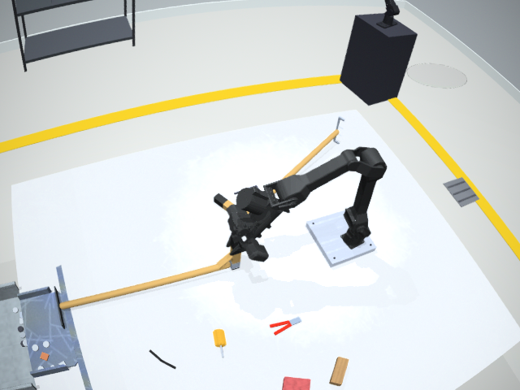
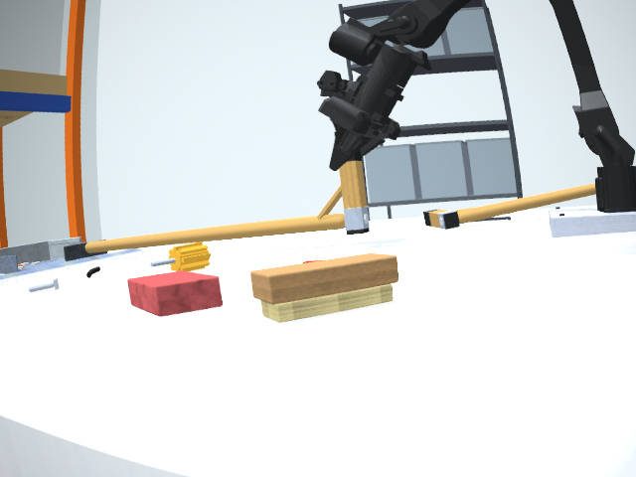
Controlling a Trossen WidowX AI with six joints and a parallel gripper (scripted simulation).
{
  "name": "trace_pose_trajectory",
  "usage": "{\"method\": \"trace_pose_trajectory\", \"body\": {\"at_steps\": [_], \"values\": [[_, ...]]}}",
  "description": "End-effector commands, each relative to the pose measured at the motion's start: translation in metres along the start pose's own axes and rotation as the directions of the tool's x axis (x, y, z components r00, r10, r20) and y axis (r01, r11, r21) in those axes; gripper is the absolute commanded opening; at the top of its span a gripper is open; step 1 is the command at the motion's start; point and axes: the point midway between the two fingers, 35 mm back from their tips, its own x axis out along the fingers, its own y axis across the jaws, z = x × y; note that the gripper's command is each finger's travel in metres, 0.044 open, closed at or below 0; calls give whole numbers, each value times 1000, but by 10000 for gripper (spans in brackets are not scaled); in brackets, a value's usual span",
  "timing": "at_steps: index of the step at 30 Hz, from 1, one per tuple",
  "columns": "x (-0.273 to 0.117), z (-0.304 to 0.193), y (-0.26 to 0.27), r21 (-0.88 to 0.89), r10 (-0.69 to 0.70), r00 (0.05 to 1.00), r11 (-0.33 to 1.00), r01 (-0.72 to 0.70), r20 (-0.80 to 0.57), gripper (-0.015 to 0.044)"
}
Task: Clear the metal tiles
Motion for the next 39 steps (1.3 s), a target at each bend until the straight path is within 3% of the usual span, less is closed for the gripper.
{"method": "trace_pose_trajectory", "body": {"at_steps": [1,39], "values": [[-8,-2,1,-5,2,1000,1000,-2,20,0],[-33,-58,5,-4,1,1000,1000,-1,21,0]]}}
